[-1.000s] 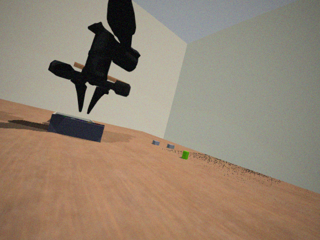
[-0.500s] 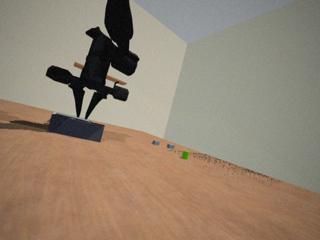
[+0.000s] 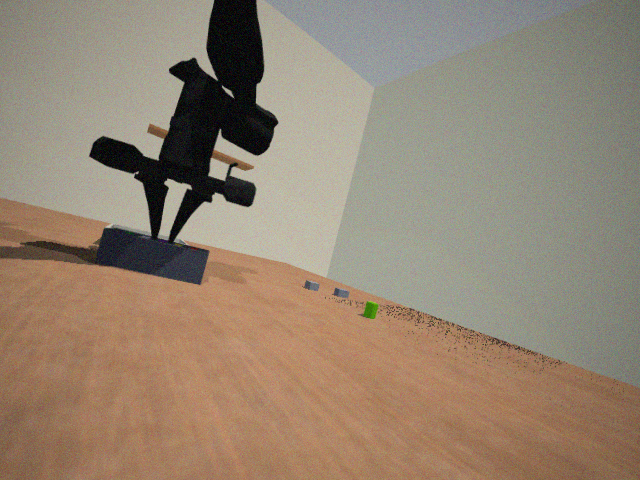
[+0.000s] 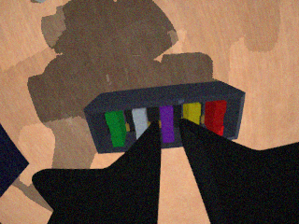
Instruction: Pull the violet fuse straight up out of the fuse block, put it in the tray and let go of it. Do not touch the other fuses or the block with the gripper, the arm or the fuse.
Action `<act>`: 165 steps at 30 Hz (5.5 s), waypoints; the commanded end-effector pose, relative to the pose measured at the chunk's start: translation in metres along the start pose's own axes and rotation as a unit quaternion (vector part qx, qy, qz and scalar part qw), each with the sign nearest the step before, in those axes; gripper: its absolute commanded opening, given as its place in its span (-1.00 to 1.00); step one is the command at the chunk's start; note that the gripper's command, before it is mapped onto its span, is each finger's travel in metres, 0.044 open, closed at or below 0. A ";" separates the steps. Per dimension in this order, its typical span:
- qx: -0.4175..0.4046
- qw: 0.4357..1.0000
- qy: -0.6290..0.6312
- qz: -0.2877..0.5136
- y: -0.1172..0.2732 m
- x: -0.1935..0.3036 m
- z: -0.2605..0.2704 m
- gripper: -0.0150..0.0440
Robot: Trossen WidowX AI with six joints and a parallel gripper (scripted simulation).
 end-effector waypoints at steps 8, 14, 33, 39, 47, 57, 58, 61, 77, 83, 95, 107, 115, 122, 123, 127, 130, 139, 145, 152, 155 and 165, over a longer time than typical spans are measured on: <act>-0.001 1.000 0.000 0.001 -0.004 0.000 0.000 -0.26; -0.001 1.000 0.000 0.001 -0.004 0.000 0.000 -0.40; -0.001 1.000 0.001 0.000 0.001 0.000 0.000 -0.49; -0.001 1.000 0.001 0.000 0.004 0.000 0.000 -0.49; -0.001 1.000 0.002 0.001 0.008 0.000 0.000 -0.49; -0.001 1.000 0.002 0.001 0.013 -0.001 0.000 -0.49; -0.001 1.000 0.002 0.001 0.013 -0.001 0.000 -0.49; -0.001 1.000 0.003 0.001 0.015 -0.001 0.000 -0.49; -0.001 1.000 0.003 0.001 0.023 -0.001 0.000 -0.49; -0.001 1.000 0.004 0.001 0.025 -0.001 0.000 -0.49; -0.001 1.000 0.004 0.002 0.031 -0.001 0.000 -0.49; -0.001 1.000 0.004 0.002 0.045 -0.001 0.000 -0.49; -0.001 1.000 0.005 0.002 0.056 -0.001 0.000 -0.49; -0.001 1.000 0.005 -0.003 0.059 -0.024 -0.001 -0.49; -0.001 1.000 0.005 -0.003 0.059 -0.029 -0.001 -0.49; -0.001 1.000 0.006 -0.006 0.061 -0.050 0.000 -0.49; -0.001 1.000 0.006 -0.008 0.062 -0.066 0.002 -0.49; -0.001 1.000 0.006 -0.010 0.064 -0.114 0.014 -0.49; -0.002 1.000 0.005 -0.009 0.063 -0.146 0.026 -0.49; -0.001 1.000 0.004 -0.005 0.059 -0.180 0.044 -0.49; -0.001 1.000 0.003 -0.005 0.058 -0.183 0.046 -0.49; -0.001 1.000 0.003 -0.005 0.045 -0.184 0.045 -0.49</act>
Point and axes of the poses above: the point midway between the two fingers, 35 mm back from their tips, its own y axis back along the fingers, its own z axis across the jaws, x = y × z, the point moved 6 cm from there along y, back along the fingers, and after that the axes turned 2 degrees about y, right-handed, at the moved point
